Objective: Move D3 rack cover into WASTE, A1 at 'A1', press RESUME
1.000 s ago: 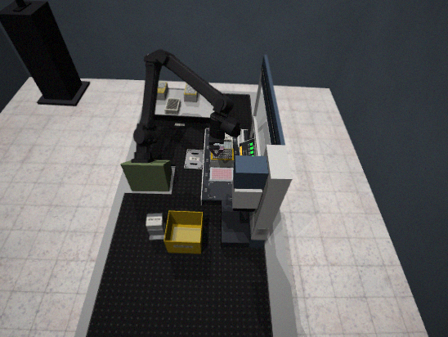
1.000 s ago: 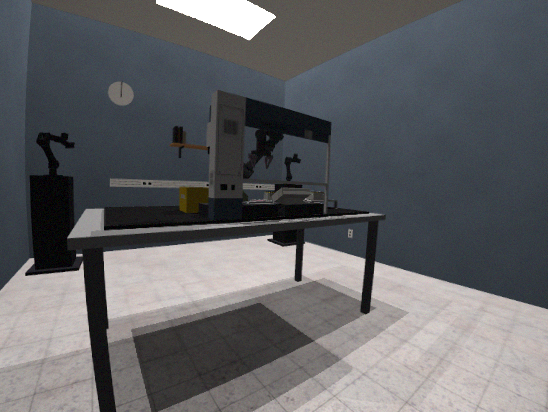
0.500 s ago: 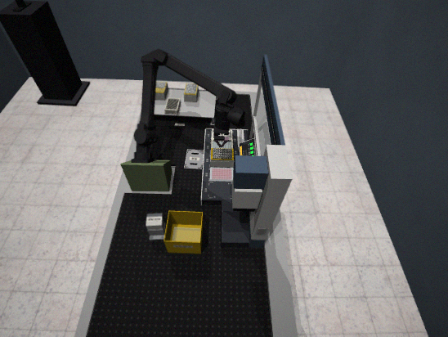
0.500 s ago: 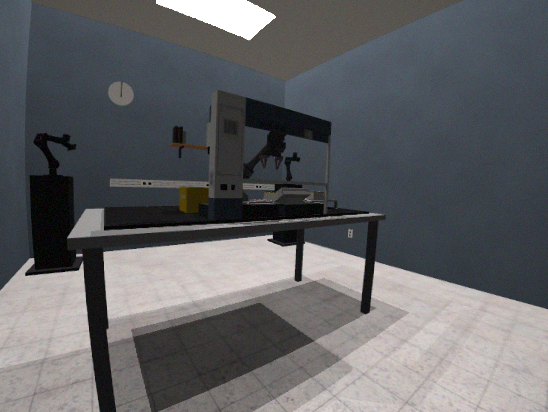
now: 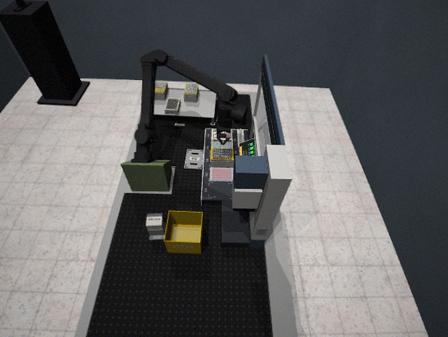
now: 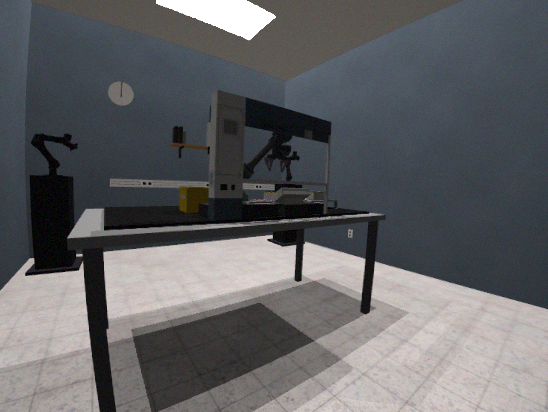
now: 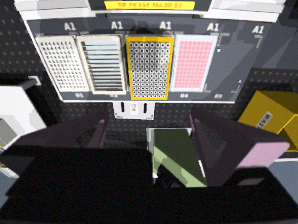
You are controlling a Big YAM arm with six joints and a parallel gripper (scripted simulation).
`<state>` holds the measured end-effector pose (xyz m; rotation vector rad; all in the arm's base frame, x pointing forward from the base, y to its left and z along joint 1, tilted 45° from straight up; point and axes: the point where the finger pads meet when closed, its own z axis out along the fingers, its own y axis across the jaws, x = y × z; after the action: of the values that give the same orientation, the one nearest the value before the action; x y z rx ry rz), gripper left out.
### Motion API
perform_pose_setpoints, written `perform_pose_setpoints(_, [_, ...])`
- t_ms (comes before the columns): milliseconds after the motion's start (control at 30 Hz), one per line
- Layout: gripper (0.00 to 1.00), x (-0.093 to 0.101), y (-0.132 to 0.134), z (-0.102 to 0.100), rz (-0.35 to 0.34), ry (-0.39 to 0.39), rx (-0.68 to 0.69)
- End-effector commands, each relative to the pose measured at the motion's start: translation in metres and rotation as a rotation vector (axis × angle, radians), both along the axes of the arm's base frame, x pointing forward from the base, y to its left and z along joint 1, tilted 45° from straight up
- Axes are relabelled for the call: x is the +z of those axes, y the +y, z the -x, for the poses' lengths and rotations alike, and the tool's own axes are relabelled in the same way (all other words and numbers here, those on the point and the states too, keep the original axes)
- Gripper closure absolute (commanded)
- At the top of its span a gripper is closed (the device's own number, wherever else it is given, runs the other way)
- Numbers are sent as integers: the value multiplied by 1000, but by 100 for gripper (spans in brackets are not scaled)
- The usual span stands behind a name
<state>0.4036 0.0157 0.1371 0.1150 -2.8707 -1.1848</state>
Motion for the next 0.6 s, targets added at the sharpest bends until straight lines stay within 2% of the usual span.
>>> perform_pose_setpoints(0, [0, -8, 12, -5, 2, 5, -9])
perform_pose_setpoints(133, [0, -20, 21, -4, 0, 11, -9])
perform_pose_setpoints(233, [0, -17, 23, -4, 3, -3, -9])
perform_pose_setpoints(567, [0, -46, 47, -1, 0, 11, -9])
